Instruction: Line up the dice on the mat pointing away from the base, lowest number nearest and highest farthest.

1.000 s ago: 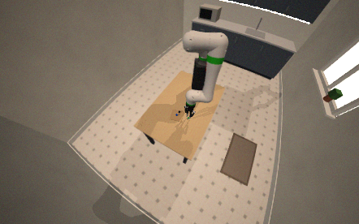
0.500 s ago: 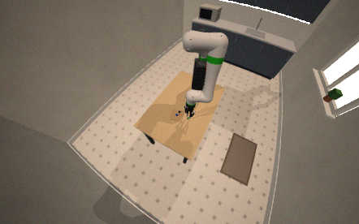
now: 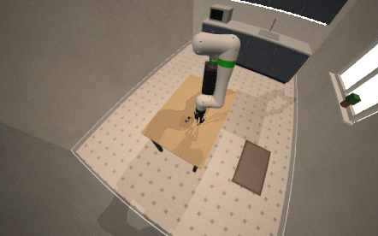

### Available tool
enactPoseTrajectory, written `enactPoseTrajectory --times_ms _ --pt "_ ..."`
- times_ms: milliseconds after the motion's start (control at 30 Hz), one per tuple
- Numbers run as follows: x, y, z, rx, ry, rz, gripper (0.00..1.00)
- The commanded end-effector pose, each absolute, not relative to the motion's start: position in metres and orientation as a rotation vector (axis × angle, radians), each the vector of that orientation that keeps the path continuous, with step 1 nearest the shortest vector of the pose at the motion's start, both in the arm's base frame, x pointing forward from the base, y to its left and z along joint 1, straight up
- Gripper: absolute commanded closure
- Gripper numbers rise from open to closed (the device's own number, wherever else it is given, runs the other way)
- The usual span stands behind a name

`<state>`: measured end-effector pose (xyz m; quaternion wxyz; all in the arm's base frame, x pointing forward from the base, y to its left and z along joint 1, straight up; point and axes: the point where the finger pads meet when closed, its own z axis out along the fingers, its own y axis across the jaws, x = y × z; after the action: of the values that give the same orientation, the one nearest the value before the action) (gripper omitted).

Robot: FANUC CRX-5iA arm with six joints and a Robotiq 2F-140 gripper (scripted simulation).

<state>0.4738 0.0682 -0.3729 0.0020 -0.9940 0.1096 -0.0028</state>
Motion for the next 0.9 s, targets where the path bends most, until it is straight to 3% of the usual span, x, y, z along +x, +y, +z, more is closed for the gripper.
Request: enactPoseTrajectory --times_ms 0,867 --pt "0.474 0.068 -0.373 -3.119 0.344 -0.009 0.79" --pt "0.474 0.068 -0.387 -3.119 0.344 -0.009 0.79"
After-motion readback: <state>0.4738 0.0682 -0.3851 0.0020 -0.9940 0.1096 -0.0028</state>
